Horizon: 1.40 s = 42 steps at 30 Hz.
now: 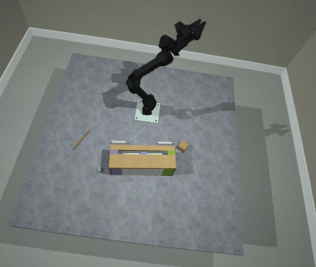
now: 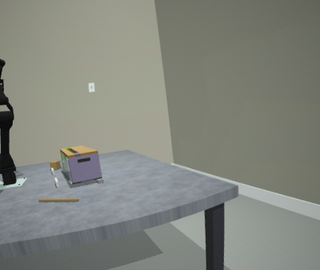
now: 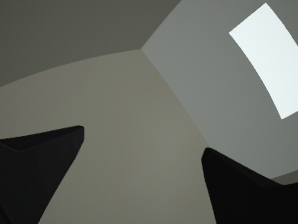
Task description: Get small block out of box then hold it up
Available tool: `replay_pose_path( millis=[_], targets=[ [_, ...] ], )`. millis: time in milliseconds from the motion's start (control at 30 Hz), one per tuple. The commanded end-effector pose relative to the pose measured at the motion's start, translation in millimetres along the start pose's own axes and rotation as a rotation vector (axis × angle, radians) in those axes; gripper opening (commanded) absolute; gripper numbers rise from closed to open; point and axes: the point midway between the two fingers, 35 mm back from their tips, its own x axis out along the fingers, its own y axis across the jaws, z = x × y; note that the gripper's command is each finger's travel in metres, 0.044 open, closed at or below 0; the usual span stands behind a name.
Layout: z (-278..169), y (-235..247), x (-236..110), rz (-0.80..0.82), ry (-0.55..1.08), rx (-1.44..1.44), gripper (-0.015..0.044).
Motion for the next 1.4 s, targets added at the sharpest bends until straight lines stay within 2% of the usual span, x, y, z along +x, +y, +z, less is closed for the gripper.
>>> replay_pose_path(
  millis=[0,300,567,700,1033,1200,1367],
  targets=[
    [-45,26,5,0.093,0.149,-0.101,0.04],
    [-146,52,-13,0.26,0.46,-0.246,0.04],
    [-236,49,-55,0.355,0.763,-0.337,0.04],
    [-268,44,-77,0.393,0.883,-0.363,0.04],
    [-375,20,-209,0.623,1.445,-0.406,0.04],
    [-398,0,-284,0.719,1.714,-0.369,0.04],
    [-401,-19,-360,0.824,1.975,-0.288,0.04]
  ],
)
